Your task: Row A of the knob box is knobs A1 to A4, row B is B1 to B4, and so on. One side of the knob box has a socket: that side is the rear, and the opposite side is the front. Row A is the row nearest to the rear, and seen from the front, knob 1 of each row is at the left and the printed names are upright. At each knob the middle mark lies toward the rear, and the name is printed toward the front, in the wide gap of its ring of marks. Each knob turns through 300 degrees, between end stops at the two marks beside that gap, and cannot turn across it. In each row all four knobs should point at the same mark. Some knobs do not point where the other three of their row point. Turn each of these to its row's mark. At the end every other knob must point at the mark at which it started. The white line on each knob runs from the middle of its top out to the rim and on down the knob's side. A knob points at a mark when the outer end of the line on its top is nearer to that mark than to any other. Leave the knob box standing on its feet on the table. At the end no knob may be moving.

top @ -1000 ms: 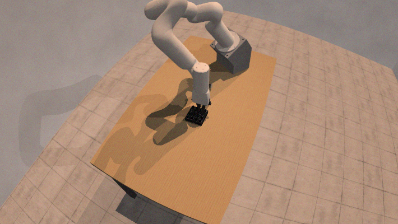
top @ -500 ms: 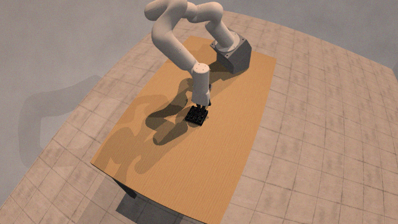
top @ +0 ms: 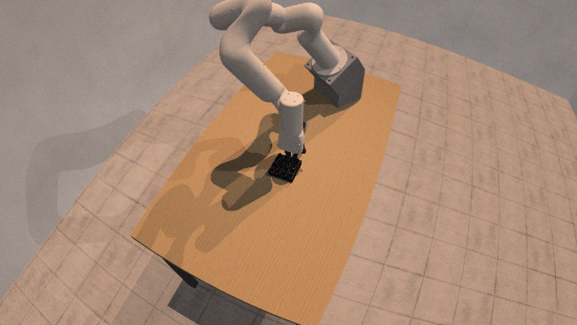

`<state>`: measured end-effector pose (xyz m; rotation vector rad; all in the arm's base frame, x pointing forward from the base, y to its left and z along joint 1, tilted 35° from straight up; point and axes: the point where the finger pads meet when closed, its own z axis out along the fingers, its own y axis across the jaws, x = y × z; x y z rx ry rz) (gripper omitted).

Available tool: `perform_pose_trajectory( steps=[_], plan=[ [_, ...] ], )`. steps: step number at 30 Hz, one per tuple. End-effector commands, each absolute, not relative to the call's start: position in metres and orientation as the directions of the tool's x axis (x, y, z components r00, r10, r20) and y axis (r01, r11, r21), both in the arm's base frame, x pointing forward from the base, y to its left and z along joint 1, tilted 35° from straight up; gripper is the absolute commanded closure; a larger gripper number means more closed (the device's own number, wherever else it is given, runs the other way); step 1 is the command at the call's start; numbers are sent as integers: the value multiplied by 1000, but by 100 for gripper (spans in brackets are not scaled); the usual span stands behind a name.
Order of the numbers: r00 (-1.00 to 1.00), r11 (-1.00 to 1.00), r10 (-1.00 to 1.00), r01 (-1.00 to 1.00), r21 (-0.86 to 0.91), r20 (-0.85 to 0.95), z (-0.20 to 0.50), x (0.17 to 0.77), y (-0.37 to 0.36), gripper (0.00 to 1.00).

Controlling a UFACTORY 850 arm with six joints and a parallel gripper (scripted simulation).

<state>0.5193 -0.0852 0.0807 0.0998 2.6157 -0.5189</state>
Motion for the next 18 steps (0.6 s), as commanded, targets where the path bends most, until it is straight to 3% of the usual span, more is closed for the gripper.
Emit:
perform_pose_trajectory(
  steps=[1,16,17,18],
  plan=[
    [-887,926,-20,158,-343,-461,81,520,-85,81],
    [-887,926,-20,158,-343,-461,81,520,-85,81],
    [-887,926,-20,158,-343,-461,81,520,-85,92],
    [-887,926,-20,158,-343,-461,81,520,-85,92]
  ],
)
